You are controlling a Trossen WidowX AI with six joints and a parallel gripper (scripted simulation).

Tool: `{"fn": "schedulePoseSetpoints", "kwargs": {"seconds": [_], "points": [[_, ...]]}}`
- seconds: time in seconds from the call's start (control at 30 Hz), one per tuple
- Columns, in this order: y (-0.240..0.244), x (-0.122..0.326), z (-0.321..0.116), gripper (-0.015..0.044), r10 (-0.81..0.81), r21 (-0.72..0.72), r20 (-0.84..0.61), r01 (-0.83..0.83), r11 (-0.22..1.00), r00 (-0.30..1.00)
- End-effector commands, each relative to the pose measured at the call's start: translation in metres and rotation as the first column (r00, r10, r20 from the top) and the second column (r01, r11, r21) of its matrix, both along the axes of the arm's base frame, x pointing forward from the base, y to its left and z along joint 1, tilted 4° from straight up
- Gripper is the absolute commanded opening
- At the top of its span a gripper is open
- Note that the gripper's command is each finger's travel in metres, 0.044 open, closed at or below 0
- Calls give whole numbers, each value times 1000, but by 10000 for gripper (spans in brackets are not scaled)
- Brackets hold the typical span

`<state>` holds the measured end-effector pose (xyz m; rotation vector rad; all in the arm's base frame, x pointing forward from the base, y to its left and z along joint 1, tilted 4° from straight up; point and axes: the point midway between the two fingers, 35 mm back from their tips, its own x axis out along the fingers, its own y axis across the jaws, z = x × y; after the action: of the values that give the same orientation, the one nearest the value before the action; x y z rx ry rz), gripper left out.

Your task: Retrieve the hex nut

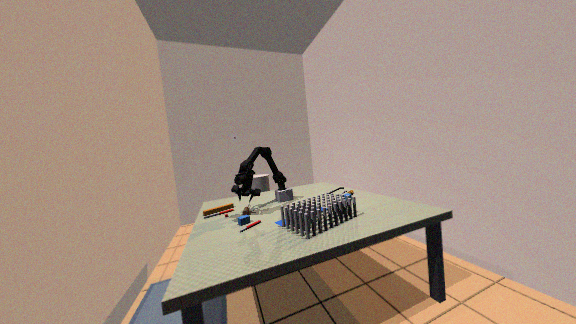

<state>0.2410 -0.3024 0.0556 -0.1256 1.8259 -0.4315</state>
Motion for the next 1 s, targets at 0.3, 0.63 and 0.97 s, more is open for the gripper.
{"fn": "schedulePoseSetpoints", "kwargs": {"seconds": [0.3,0.63,0.97], "points": [[-1,0,-7,280,6,-1,-6,-6,1000,1000],[-3,1,-23,280,6,-1,-6,-6,1000,1000],[-5,1,-39,280,6,-1,-6,-6,1000,1000]]}}
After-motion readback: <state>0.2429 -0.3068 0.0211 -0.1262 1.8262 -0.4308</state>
